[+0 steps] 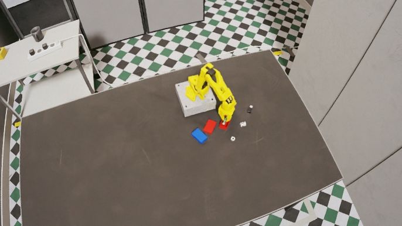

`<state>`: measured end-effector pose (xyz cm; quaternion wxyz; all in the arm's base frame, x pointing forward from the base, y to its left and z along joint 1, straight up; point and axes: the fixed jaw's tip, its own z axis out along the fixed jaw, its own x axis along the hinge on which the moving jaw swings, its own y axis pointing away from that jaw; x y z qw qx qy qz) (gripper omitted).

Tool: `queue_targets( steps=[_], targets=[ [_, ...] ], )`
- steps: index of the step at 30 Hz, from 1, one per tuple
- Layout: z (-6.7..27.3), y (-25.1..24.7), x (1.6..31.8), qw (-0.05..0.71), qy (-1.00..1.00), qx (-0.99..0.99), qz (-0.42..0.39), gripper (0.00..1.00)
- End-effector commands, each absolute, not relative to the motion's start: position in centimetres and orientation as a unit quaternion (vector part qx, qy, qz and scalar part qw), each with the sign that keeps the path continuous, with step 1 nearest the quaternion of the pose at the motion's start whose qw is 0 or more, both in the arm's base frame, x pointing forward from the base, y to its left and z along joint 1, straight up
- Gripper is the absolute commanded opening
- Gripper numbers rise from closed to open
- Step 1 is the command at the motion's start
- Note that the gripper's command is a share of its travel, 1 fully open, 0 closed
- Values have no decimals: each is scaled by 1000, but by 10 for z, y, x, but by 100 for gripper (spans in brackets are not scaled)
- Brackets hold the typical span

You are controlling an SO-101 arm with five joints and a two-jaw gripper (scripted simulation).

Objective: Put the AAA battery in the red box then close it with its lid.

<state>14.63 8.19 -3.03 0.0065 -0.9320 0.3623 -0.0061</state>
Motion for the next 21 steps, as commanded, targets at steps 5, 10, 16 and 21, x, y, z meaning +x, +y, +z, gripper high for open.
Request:
queue_targets(
  steps=[5, 10, 16, 21],
  targets=[
    [-35, 81, 142, 0, 362, -932, 0, 3],
    [-36, 81, 142, 0, 362, -932, 0, 3],
    [-38, 81, 142, 0, 362, -932, 0, 3],
    [-38, 81, 142, 0, 362, -932, 0, 3]
  ],
)
